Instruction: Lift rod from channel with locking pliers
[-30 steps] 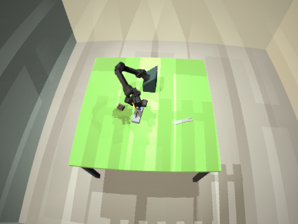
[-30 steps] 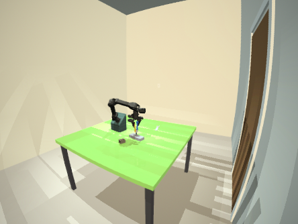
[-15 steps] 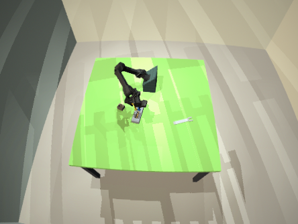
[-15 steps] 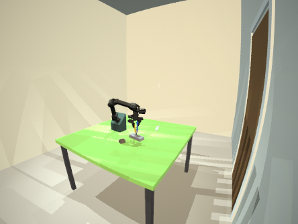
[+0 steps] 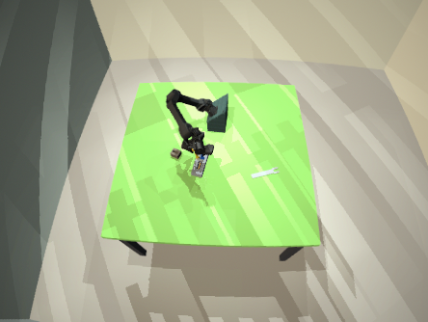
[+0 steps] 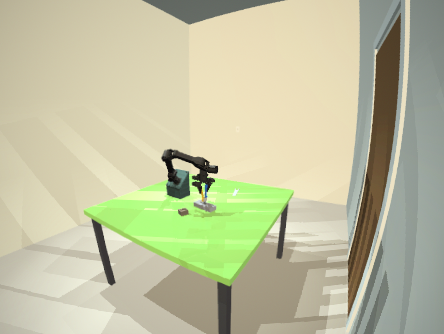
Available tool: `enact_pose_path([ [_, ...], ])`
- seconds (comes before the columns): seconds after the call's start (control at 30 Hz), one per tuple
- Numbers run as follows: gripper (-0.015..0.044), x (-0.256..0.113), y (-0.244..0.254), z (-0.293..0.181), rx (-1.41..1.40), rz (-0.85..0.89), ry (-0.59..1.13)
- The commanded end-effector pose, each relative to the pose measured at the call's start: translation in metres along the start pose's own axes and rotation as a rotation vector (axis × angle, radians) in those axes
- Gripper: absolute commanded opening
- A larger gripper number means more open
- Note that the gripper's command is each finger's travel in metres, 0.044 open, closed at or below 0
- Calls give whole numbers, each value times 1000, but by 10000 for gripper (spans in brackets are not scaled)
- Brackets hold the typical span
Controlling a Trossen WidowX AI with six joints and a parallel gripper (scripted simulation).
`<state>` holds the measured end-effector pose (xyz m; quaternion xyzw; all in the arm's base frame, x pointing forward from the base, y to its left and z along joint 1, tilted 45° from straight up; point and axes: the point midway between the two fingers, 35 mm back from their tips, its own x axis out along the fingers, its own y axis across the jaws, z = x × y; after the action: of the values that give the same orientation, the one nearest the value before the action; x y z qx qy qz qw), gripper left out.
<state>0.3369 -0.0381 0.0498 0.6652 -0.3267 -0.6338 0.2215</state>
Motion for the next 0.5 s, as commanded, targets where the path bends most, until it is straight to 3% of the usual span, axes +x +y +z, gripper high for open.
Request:
enact_pose_path([
  [0.0, 318, 4, 0, 1, -7, 4, 2],
  [0.47, 318, 15, -1, 1, -7, 4, 2],
])
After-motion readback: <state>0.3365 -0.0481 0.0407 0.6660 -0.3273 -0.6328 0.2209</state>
